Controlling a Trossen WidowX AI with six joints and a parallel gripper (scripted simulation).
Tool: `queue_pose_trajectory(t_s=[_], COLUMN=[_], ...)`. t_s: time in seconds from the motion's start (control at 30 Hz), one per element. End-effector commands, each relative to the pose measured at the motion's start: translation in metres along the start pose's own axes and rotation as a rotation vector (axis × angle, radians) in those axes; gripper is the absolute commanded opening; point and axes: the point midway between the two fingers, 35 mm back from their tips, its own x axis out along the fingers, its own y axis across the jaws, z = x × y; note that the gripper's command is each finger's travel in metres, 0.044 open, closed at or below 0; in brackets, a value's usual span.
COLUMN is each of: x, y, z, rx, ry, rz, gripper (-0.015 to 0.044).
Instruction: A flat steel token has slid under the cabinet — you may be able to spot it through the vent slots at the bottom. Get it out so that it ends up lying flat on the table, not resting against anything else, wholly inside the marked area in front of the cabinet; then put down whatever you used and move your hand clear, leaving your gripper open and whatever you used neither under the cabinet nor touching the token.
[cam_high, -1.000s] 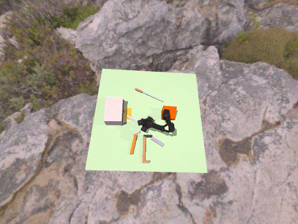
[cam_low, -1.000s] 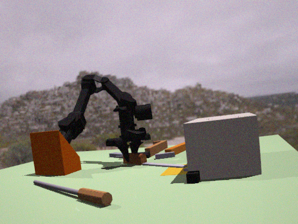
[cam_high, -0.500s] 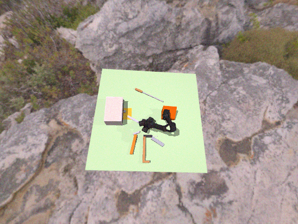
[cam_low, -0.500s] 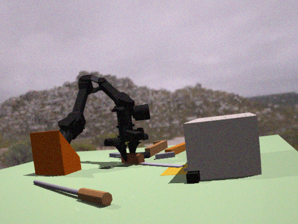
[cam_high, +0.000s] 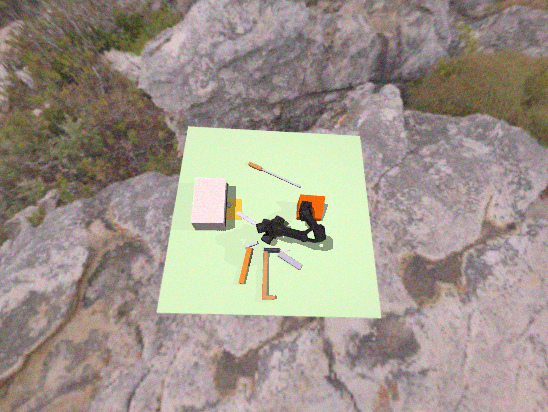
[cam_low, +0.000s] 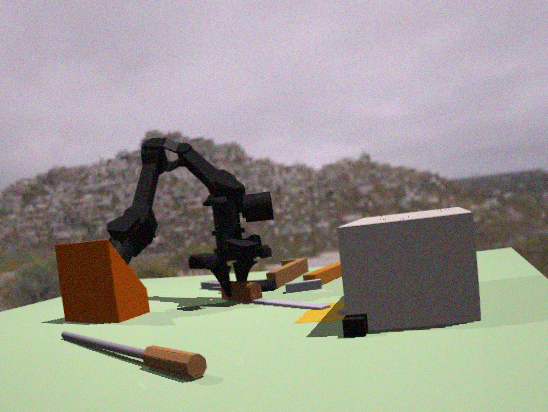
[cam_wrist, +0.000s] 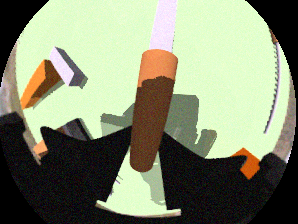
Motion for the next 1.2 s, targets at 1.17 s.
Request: queue_pose_trajectory(t_s=[1.17], x=[-0.0006], y=[0.0052], z=[-0.0026], rx=[0.278], ry=[-0.003], rz=[0.0], gripper=[0.0])
